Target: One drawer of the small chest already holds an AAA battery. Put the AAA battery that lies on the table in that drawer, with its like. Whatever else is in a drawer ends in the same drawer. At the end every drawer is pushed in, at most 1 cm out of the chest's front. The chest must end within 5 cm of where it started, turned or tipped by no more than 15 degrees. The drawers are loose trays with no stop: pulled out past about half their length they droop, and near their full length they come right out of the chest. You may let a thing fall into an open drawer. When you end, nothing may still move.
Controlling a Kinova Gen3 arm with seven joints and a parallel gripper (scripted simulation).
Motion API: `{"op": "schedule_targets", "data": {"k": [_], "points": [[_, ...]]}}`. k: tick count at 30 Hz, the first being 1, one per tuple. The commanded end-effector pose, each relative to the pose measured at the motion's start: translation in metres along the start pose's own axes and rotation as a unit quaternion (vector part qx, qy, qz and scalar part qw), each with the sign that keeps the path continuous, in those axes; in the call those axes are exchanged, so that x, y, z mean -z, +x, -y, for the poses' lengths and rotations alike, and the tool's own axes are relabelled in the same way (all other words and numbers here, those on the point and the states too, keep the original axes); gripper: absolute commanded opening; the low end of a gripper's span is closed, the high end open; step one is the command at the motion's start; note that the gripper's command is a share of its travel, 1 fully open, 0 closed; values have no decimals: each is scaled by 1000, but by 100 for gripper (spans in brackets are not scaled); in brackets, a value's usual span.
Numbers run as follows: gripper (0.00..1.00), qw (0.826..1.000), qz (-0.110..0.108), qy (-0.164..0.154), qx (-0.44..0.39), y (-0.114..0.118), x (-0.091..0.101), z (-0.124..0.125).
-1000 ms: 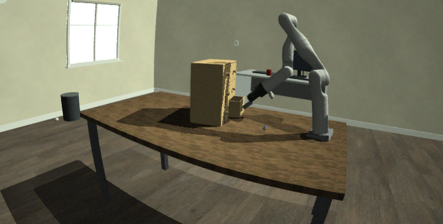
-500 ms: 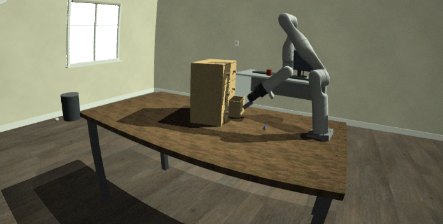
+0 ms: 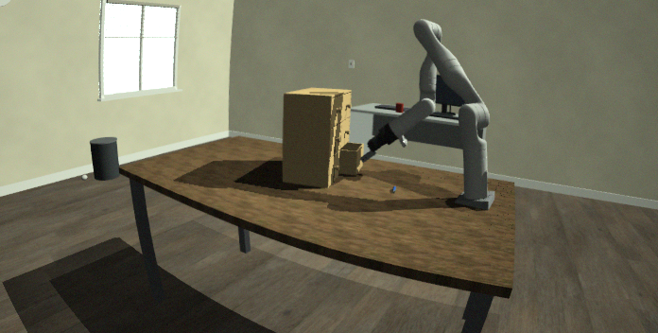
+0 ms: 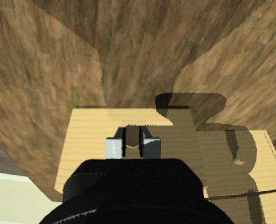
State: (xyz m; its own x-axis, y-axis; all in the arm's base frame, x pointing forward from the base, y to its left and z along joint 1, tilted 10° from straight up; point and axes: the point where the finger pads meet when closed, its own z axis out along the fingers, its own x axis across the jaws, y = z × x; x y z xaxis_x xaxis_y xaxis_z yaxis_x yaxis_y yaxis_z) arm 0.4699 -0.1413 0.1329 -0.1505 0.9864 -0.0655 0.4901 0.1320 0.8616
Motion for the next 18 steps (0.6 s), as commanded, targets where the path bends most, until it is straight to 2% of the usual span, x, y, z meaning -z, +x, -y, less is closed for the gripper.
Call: {"op": "schedule_targets", "data": {"k": [1,13,14,16,17,18], "points": [[37,1000,0,0,0,0,0,0],[37,1000,0,0,0,0,0,0],[43,1000,0,0,0,0,0,0],[43,1000,0,0,0,0,0,0],[49,1000,0,0,0,0,0,0],[49,1000,0,0,0,0,0,0]]}}
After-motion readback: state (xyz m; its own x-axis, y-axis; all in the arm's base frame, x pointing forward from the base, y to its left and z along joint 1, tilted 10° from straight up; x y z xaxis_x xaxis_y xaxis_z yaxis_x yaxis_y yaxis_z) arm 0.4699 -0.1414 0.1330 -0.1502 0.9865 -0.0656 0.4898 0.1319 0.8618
